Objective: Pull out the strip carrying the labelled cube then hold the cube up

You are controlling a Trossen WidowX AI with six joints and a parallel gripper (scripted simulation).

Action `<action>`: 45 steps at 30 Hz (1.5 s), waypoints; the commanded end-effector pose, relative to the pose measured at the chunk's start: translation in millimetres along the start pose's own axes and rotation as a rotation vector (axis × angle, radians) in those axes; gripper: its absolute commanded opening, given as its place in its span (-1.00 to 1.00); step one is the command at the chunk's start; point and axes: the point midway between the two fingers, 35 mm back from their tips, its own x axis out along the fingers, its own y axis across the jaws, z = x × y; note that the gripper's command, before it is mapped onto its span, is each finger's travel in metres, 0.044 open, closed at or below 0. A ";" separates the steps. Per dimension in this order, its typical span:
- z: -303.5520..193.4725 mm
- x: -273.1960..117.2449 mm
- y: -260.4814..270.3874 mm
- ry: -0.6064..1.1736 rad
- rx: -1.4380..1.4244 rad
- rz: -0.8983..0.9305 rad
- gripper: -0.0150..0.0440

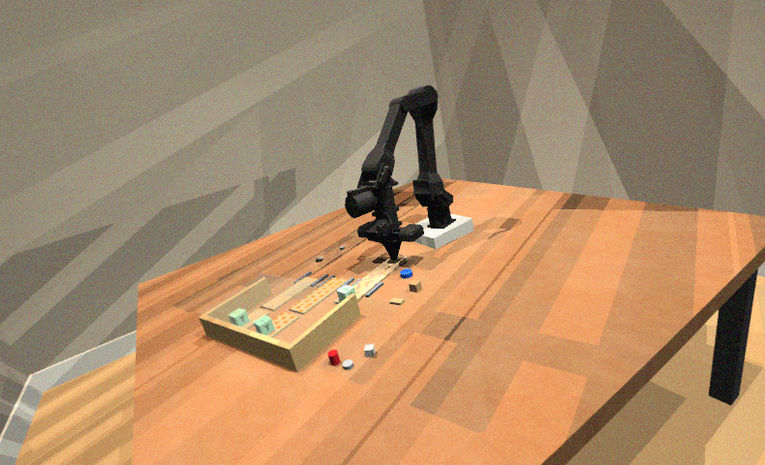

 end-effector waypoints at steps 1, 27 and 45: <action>-15.6 4.3 0.9 0.034 -0.003 0.006 -0.49; -22.6 4.1 0.6 0.035 -0.003 0.005 -0.49; -11.3 -41.9 -1.0 0.034 -0.003 0.005 -0.49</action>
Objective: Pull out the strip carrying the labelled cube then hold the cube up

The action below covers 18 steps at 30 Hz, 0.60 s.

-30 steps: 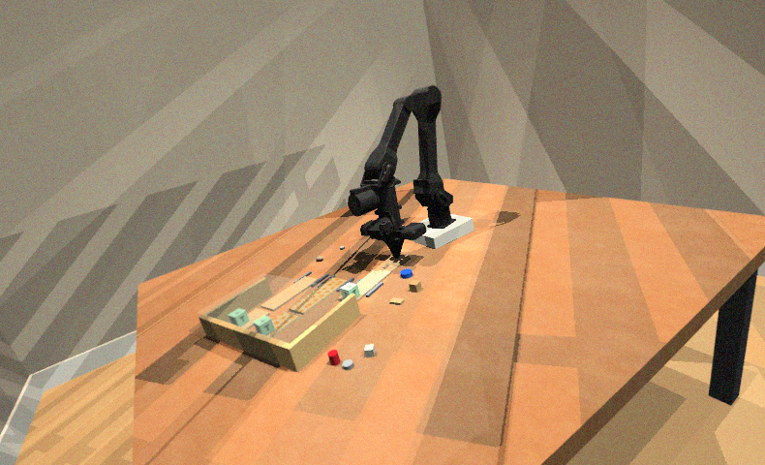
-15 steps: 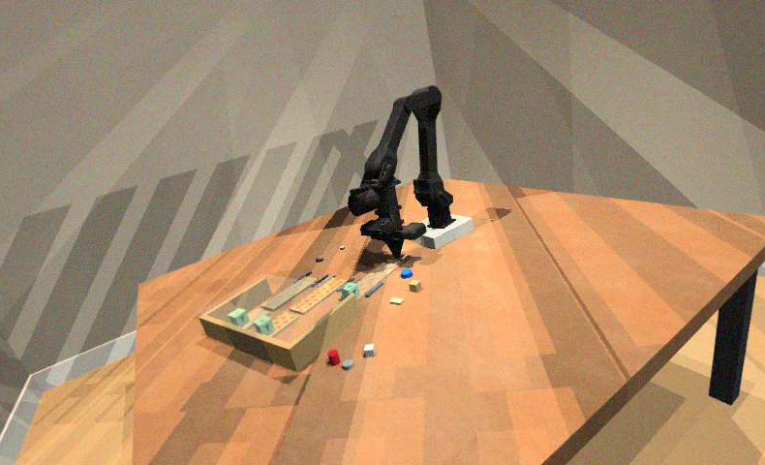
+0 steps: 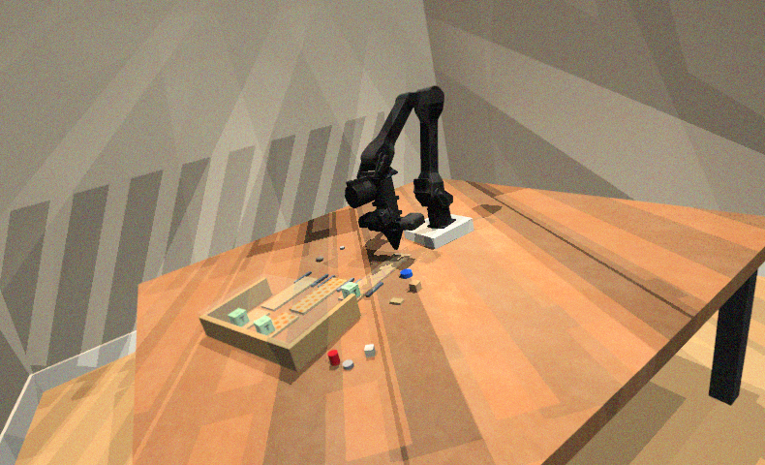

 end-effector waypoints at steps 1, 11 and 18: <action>1.2 -15.0 -0.3 0.002 0.001 -0.003 -0.49; 37.3 -16.0 1.0 -0.002 0.094 -0.003 0.31; 61.8 -19.3 2.1 -0.004 0.095 -0.002 0.93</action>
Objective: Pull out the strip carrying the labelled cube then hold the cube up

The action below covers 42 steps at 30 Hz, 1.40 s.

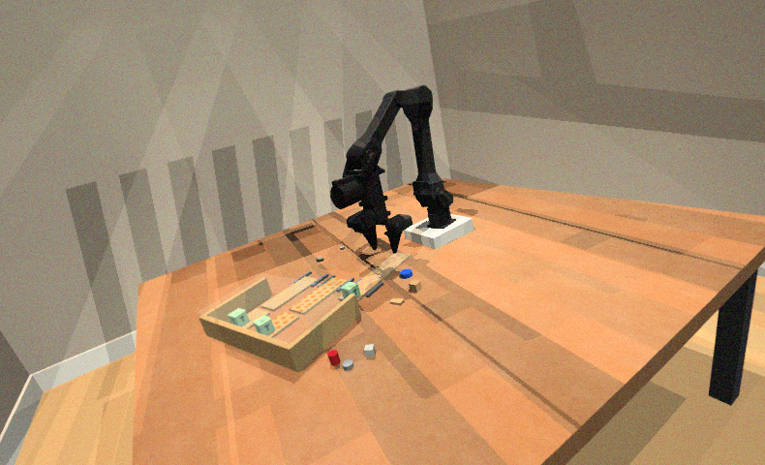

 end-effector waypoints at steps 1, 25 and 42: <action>15.1 -1.9 1.9 -0.002 0.007 -0.003 1.00; 104.6 -14.5 13.7 -0.011 0.007 -0.001 1.00; 157.6 -20.2 23.1 -0.016 0.007 0.000 0.82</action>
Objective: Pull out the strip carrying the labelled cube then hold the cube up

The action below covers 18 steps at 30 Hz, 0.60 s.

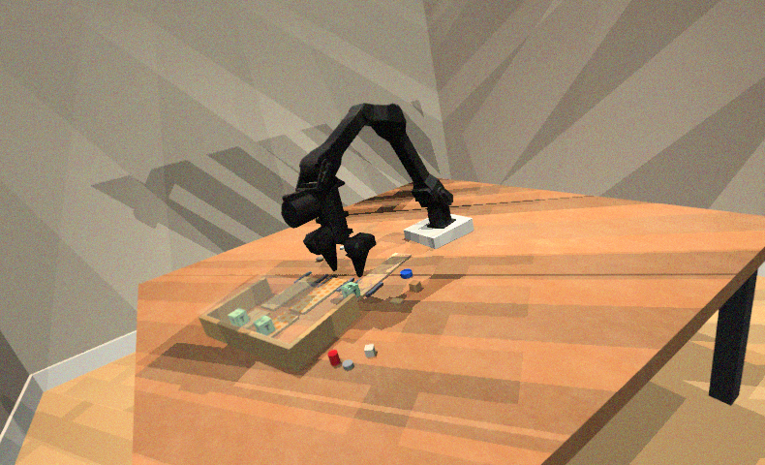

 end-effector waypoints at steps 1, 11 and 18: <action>4.1 2.0 1.0 0.006 0.005 -0.003 0.73; 5.0 18.4 1.0 0.006 0.005 -0.003 0.36; 5.3 29.9 1.0 0.006 0.005 -0.003 0.36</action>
